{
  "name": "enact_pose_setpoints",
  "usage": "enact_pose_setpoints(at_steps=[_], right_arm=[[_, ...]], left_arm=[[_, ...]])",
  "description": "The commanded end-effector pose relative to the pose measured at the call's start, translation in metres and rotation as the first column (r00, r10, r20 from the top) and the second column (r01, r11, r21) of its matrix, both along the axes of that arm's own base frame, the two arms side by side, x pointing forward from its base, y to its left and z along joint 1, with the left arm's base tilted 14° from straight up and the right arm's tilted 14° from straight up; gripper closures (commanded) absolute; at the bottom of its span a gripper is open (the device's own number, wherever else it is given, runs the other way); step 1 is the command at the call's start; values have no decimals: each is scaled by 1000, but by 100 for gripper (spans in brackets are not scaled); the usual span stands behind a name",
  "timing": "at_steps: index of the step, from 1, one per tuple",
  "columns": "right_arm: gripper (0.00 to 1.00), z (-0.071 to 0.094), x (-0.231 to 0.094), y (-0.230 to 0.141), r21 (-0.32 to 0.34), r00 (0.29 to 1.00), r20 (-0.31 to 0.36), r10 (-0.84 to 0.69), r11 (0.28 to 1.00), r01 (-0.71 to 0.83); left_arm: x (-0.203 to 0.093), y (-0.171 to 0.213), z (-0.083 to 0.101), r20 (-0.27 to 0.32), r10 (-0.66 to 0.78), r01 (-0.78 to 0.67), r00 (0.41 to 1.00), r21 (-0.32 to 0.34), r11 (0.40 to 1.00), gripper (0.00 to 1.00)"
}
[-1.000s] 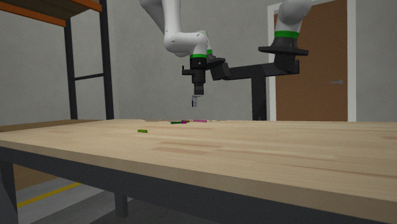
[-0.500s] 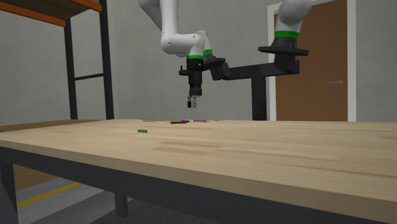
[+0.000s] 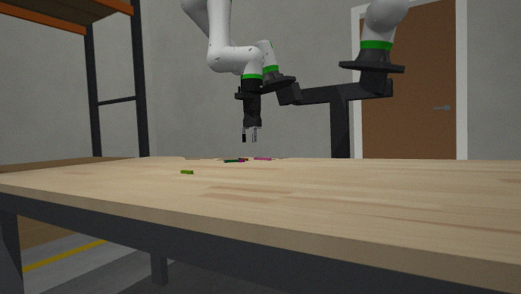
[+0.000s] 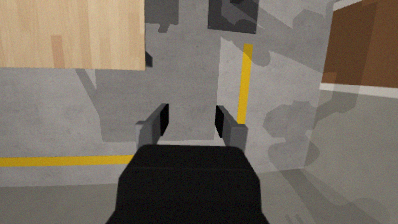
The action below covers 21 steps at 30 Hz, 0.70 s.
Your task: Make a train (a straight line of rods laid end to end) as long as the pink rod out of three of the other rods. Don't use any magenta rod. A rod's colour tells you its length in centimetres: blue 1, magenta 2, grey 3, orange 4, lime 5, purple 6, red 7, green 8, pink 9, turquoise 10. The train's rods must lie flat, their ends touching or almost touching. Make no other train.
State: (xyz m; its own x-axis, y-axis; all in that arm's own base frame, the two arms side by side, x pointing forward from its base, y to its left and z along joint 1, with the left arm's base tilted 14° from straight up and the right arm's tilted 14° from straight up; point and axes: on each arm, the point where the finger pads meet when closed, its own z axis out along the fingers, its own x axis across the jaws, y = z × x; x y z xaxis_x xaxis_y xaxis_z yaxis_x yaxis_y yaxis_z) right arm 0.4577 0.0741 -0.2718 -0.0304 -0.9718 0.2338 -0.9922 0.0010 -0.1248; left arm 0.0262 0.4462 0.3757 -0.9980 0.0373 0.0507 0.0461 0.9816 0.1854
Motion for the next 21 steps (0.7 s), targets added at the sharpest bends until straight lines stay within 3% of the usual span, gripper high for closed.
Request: enact_pose_setpoints(at_steps=[1,15,16,21], right_arm=[[0,0,2,-4,5,986,-59,156,988,-156],[0,-1,1,-12,-4,877,-138,460,886,-464],[0,-1,1,-15,-2,836,-157,526,846,-533],[0,-1,-1,-18,4,757,-188,626,771,-636]], left_arm=[[0,0,1,0,0,0,1000,2,1000,0],[0,0,1,0,0,0,1000,2,1000,0],[0,0,1,0,0,0,1000,2,1000,0],[0,0,1,0,0,0,1000,2,1000,0]])
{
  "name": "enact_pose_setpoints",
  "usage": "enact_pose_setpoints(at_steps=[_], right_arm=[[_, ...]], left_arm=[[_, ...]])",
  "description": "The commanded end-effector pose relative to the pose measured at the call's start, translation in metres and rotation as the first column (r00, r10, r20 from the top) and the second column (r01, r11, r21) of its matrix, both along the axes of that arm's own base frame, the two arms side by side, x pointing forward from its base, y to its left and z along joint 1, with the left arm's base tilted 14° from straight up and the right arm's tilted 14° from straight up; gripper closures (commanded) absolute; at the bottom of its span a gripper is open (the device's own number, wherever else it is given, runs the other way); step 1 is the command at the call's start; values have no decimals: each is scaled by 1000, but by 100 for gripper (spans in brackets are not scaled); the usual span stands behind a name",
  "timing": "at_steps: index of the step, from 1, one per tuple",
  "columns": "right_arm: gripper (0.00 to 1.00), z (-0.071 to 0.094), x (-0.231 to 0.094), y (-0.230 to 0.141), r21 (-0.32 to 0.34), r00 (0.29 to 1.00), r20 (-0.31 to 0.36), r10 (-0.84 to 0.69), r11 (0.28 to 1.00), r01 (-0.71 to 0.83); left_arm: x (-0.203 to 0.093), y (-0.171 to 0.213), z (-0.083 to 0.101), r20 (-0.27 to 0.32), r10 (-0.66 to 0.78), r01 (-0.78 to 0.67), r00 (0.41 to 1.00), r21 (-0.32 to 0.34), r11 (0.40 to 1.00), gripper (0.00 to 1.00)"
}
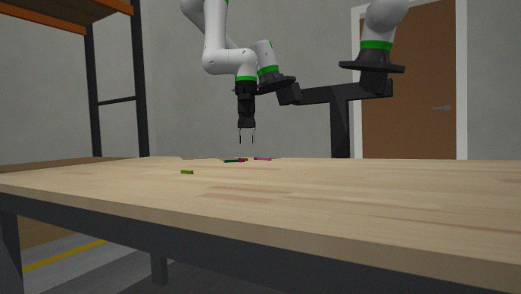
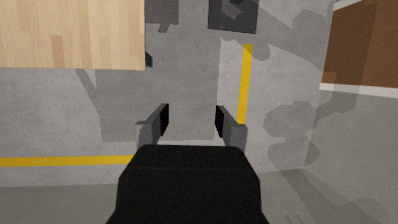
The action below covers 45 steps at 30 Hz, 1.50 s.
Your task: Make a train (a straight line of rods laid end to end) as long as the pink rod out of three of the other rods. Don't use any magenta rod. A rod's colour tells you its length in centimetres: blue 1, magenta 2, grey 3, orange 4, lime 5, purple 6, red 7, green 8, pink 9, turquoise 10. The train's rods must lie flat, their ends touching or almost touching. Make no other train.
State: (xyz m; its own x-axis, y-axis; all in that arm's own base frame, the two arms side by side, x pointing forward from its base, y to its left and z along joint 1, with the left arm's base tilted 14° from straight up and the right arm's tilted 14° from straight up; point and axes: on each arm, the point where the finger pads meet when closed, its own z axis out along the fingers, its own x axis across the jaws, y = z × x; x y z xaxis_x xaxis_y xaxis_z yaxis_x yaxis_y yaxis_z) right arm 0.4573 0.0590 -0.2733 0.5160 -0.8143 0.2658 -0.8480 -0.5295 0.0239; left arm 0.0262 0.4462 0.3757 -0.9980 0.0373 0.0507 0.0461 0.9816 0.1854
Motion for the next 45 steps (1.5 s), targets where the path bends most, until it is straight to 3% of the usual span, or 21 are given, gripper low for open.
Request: enact_pose_setpoints(at_steps=[1,11,19,29,30,45], right_arm=[[0,0,-1,-4,7,986,-59,156,988,-156],[0,0,-4,-12,-3,925,-112,364,931,-366],[0,-1,-10,-21,1,801,-172,573,813,-582],[0,-1,-11,-23,3,771,-183,610,785,-620],[46,-1,-11,-23,3,771,-183,610,785,-620],[46,-1,-11,-23,3,771,-183,610,785,-620]], left_arm=[[0,0,1,0,0,0,1000,2,1000,0],[0,0,1,0,0,0,1000,2,1000,0],[0,0,1,0,0,0,1000,2,1000,0],[0,0,1,0,0,0,1000,2,1000,0],[0,0,1,0,0,0,1000,2,1000,0],[0,0,1,0,0,0,1000,2,1000,0]])
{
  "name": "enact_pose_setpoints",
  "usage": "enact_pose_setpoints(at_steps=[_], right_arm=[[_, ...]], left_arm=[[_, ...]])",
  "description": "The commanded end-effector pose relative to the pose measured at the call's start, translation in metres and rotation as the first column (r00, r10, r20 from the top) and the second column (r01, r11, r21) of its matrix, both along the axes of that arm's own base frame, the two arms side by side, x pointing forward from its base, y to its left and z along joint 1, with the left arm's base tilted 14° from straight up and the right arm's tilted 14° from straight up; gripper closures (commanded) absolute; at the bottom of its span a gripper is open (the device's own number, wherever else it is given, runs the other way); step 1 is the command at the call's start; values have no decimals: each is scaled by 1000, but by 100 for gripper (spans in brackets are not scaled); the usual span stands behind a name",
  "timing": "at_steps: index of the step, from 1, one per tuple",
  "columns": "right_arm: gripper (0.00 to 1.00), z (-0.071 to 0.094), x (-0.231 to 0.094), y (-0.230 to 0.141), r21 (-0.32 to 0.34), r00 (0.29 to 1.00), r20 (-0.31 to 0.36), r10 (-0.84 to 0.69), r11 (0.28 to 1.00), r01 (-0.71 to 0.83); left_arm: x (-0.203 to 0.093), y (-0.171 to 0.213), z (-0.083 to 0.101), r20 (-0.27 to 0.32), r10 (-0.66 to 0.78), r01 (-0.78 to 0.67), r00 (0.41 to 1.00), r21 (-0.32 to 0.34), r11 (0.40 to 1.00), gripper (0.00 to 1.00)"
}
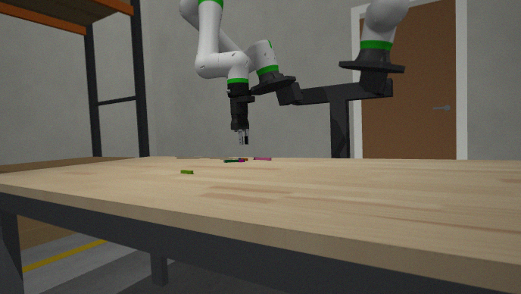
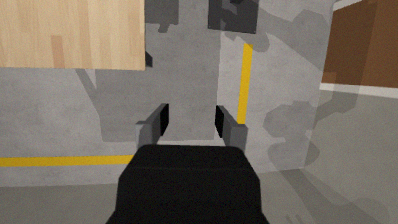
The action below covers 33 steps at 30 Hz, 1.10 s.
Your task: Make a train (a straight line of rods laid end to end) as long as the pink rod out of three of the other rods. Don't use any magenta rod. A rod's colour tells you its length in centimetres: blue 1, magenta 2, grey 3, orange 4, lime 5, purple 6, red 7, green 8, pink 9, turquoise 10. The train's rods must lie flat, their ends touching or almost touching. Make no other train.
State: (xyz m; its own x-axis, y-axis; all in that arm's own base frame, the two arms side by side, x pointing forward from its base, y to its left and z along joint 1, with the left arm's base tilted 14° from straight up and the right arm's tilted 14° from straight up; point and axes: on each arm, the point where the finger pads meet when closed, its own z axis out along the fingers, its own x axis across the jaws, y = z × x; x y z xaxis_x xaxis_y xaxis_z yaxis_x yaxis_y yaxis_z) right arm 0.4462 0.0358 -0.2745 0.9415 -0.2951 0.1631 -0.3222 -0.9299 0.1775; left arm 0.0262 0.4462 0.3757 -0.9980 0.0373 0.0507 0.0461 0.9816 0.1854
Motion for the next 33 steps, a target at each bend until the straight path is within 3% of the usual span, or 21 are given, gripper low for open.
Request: enact_pose_setpoints(at_steps=[1,17,33], right_arm=[[46,0,1,0,0,1000,1,0,1000,0],[46,-2,1,0,0,1000,0,0,1000,0],[46,-18,3,-4,1,1000,0,0,1000,0]], left_arm=[[0,0,1,0,0,0,1000,2,1000,0],[0,0,1,0,0,0,1000,2,1000,0],[0,0,1,0,0,0,1000,2,1000,0]])
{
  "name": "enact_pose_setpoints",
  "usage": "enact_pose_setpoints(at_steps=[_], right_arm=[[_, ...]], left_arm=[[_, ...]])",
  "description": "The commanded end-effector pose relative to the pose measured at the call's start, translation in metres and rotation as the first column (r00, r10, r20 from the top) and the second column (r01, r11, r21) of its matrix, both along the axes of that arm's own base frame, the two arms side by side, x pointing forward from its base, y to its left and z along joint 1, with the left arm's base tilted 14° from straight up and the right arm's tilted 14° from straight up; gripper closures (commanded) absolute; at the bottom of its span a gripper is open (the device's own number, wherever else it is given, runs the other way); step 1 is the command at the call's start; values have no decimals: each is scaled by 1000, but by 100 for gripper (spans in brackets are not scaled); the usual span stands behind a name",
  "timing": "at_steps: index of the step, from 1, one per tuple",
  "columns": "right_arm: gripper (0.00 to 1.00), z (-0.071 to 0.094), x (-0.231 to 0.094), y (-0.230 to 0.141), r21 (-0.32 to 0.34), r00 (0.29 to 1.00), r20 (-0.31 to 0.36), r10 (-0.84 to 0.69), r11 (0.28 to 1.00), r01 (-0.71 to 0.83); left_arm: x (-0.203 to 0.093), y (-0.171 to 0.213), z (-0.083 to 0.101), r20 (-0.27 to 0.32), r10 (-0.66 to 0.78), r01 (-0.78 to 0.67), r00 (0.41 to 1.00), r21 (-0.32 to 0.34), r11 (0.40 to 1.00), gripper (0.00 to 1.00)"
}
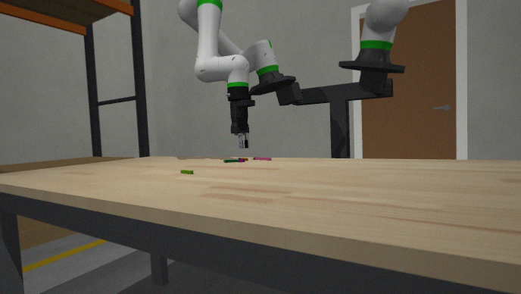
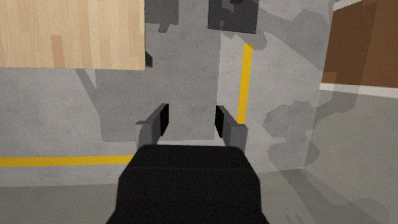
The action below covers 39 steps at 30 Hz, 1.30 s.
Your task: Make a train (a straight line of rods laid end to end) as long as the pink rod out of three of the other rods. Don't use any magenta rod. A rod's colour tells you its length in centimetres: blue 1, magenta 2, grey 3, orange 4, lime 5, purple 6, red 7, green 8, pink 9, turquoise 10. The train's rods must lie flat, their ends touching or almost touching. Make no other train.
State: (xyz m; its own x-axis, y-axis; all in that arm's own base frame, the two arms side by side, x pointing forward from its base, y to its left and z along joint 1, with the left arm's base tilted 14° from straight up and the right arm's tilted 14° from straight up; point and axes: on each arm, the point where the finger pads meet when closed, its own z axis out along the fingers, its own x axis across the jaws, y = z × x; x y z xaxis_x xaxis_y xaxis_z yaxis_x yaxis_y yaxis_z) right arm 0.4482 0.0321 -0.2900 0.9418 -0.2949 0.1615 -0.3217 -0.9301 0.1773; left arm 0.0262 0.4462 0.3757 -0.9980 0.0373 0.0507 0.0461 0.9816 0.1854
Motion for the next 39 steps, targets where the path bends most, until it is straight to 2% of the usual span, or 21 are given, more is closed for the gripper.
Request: enact_pose_setpoints(at_steps=[1,16,39], right_arm=[[46,-2,1,0,0,1000,1,0,1000,0],[46,-24,4,-6,0,1000,1,0,1000,0],[46,-33,5,-8,0,1000,1,0,1000,0]], left_arm=[[0,0,1,0,0,0,1000,2,1000,0],[0,0,1,0,0,0,1000,2,1000,0],[0,0,1,0,0,0,1000,2,1000,0]])
